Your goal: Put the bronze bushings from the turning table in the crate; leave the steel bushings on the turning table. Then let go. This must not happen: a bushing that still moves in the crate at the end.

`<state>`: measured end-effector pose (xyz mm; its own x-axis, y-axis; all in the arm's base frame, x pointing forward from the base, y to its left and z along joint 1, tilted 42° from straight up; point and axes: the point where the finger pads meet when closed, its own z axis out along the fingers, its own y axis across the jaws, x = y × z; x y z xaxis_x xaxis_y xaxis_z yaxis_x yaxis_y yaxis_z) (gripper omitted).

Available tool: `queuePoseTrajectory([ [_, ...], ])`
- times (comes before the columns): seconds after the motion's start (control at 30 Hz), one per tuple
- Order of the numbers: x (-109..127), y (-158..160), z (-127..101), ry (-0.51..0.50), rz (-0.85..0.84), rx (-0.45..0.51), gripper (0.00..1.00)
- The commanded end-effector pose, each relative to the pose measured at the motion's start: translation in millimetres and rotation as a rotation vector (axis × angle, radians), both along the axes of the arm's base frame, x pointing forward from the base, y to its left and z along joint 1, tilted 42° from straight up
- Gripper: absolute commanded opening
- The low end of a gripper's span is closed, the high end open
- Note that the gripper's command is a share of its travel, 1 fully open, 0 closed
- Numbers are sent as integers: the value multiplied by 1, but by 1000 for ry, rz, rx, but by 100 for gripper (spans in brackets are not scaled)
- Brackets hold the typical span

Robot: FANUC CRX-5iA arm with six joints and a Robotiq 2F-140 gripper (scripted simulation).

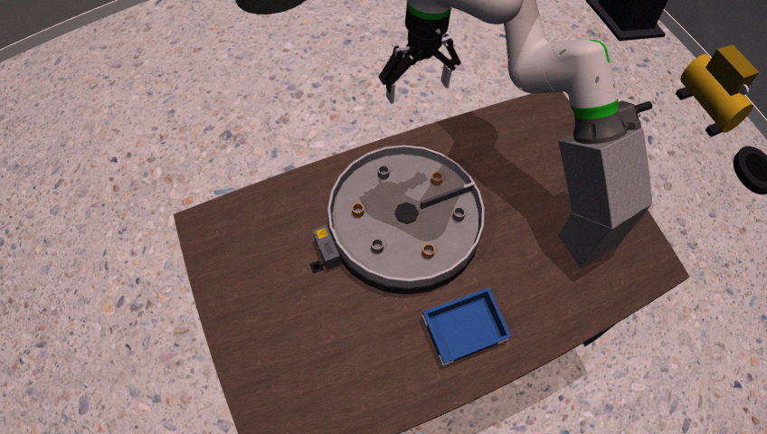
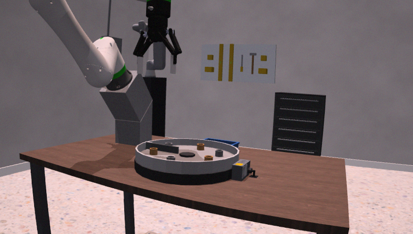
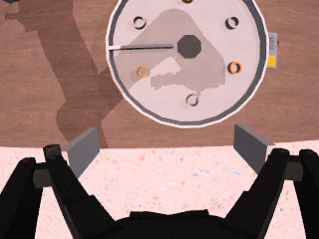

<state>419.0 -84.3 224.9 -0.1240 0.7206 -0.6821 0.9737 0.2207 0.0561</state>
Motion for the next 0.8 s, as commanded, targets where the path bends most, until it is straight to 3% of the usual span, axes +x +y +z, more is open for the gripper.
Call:
queuePoseTrajectory([
  [0.0, 0, 0, 0, 0, 0, 0, 100],
  [0.57, 0, 0, -2, -1, 0, -1, 100],
  [0.6, 2, -4, -14, -6, -2, -6, 100],
  [0.67, 3, -23, -71, -20, -9, -18, 100],
  [0.77, -3, -32, -101, -17, -12, -15, 100],
])
